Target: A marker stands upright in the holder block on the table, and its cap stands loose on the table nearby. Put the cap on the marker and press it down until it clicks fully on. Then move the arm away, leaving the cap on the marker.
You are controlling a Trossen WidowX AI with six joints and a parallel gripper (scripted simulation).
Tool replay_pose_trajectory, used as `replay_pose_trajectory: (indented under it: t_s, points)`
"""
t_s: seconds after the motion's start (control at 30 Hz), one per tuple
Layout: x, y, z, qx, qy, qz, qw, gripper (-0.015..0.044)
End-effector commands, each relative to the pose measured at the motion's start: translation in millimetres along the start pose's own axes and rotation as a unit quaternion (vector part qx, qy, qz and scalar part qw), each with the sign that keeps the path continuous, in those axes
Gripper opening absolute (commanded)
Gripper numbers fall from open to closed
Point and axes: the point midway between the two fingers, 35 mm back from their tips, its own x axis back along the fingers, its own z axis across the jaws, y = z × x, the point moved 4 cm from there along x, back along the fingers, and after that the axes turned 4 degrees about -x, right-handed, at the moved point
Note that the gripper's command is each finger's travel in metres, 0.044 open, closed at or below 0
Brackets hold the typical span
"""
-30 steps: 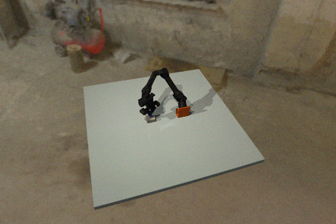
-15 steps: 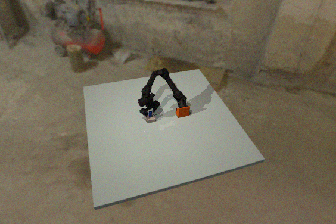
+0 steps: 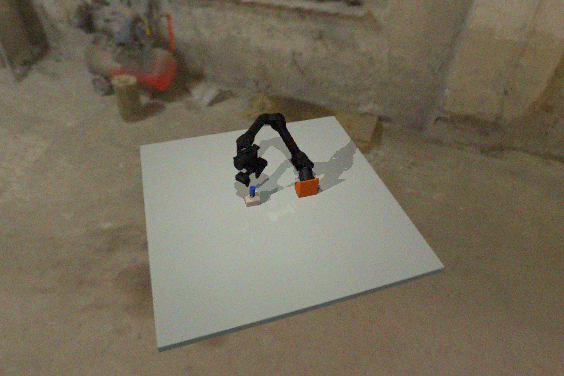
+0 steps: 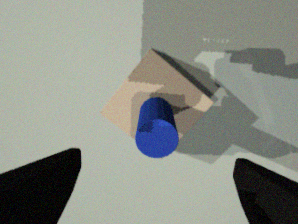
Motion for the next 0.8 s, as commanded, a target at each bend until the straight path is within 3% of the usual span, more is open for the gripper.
replay_pose_trajectory:
  t_s: [0.0,0.2,0.37,0.77]
  points:
    - [0.3,-1.3,0.2,0.147,0.001,0.002,0.989,0.0282]
    - [-4.9,-3.2,-0.2,0.423,0.000,0.000,0.906,0.0125]
    - [-5.5,-3.4,-0.3,0.453,0.000,0.000,0.892,0.0000]
    - [-7.0,-3.4,-0.3,0.453,0.000,0.000,0.892,0.0000]
